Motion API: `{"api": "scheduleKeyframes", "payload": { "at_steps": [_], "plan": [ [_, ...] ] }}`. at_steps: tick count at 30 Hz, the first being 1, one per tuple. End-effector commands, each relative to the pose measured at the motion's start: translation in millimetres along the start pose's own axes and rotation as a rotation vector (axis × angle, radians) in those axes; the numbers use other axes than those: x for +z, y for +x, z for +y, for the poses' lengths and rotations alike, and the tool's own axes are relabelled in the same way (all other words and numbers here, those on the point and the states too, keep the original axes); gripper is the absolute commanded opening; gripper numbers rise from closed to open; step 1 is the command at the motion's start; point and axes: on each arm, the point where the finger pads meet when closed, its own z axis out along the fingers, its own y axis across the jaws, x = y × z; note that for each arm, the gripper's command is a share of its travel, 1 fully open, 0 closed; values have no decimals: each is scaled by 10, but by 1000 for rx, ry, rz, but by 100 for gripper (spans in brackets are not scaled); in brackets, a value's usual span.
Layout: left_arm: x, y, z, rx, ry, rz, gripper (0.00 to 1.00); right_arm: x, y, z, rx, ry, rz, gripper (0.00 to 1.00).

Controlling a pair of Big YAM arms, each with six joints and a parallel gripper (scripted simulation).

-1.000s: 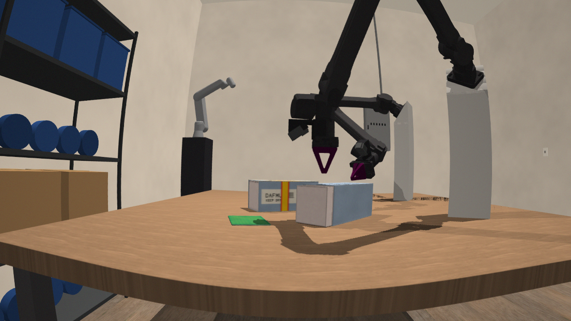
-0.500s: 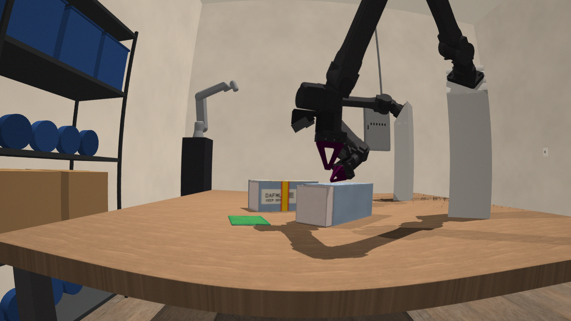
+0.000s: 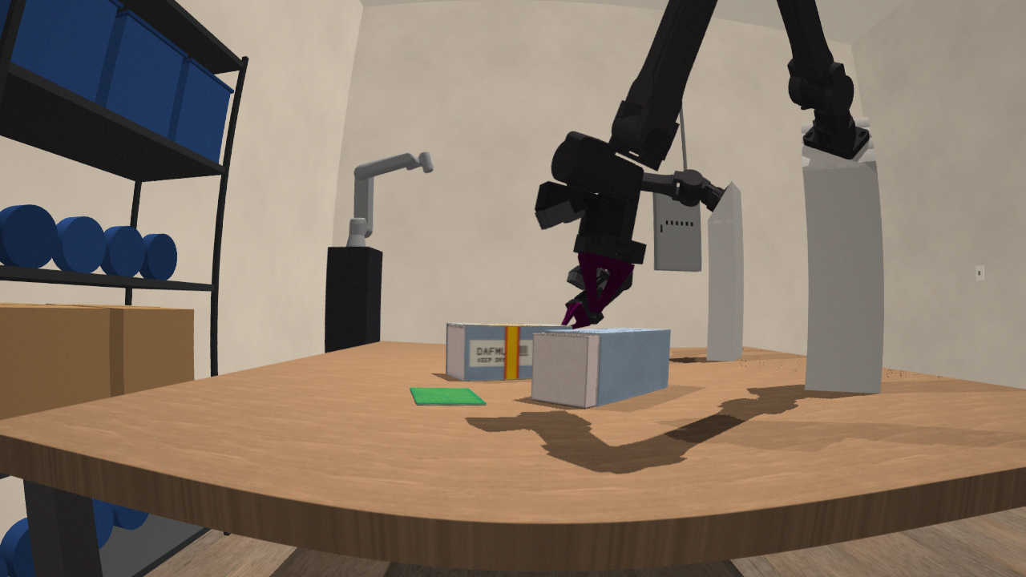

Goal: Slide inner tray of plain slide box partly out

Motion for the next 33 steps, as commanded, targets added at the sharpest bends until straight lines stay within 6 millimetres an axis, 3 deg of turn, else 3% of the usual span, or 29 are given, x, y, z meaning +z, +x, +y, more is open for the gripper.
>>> {"api": "scheduleKeyframes", "payload": {
  "at_steps": [1,5,8,11,22,25,28,33],
  "plan": [
    [-110,-189,412,-26,-32,-72,0,-164,178,-539,57,42,47,0],
    [-150,-225,680,-51,-31,-120,0,-299,205,-982,88,77,64,0],
    [-96,-166,606,-46,-11,-111,0,-310,177,-1002,97,73,64,0],
    [-199,-239,949,-72,-33,-165,0,-480,290,-1371,123,109,92,0],
    [-472,-310,1711,-98,-56,-318,0,-1107,306,-2481,205,216,130,0],
    [-406,-251,1657,-99,-37,-310,0,-1134,277,-2513,213,215,129,0],
    [-597,-303,1974,-97,-69,-370,0,-1365,236,-2842,230,255,133,0],
    [-806,-312,2311,-84,-93,-445,0,-1764,193,-3271,264,310,147,0]
  ]
}}
